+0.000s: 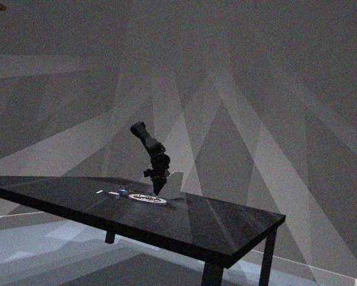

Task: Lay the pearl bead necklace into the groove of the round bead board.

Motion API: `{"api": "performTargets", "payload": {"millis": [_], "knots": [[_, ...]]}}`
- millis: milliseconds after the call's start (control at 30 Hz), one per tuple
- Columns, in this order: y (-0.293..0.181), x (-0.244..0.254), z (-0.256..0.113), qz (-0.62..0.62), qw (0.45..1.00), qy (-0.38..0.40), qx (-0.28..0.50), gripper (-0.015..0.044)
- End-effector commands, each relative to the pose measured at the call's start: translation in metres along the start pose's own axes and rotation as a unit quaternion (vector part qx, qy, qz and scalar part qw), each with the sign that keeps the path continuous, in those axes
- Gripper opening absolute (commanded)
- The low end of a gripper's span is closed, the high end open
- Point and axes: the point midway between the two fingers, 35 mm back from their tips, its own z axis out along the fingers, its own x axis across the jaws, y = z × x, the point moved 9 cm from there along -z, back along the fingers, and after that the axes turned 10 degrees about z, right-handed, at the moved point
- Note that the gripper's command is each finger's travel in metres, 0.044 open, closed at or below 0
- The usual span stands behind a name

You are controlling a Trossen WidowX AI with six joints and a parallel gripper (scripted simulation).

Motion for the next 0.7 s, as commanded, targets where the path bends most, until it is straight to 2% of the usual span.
{"api": "performTargets", "payload": {"millis": [0,167,433,467,667], "knots": [[0.025,0.009,-0.006,0.052,0.999,0.003,-0.002,0.025],[0.056,0.015,-0.013,0.111,0.994,0.002,-0.005,0.025],[0.057,0.015,0.003,0.113,0.994,0.002,-0.005,0.025],[0.057,0.017,-0.007,0.116,0.993,0.009,-0.002,0.025],[0.057,0.017,-0.001,0.116,0.993,0.008,-0.002,0.025]]}}
